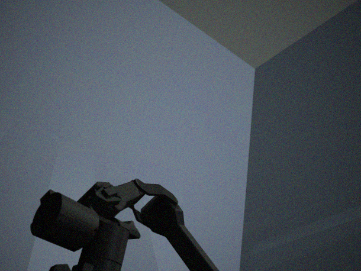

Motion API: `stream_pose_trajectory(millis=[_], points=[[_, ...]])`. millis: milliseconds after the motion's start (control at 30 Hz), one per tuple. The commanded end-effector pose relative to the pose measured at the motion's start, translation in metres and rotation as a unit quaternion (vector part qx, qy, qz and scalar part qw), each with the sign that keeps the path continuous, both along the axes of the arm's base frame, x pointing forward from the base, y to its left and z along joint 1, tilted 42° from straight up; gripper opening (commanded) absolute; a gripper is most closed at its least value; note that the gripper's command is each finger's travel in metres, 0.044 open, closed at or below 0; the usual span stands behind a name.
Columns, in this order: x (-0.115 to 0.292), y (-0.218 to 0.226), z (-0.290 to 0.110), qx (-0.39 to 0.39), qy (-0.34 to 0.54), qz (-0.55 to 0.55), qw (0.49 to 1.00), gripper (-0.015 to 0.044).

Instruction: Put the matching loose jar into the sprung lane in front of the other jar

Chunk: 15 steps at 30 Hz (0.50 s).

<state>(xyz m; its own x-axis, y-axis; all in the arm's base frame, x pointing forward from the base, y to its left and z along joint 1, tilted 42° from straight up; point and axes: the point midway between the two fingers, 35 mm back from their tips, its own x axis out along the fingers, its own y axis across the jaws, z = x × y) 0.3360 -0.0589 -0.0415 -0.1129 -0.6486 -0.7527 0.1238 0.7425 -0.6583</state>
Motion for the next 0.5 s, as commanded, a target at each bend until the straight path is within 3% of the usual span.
stream_pose_trajectory(millis=[0,467], points=[[0.001,-0.0015,0.0007,-0.004,-0.004,0.002,1.0,0.0],[-0.0013,-0.0011,0.0006,-0.004,-0.004,0.002,1.0,0.0]])
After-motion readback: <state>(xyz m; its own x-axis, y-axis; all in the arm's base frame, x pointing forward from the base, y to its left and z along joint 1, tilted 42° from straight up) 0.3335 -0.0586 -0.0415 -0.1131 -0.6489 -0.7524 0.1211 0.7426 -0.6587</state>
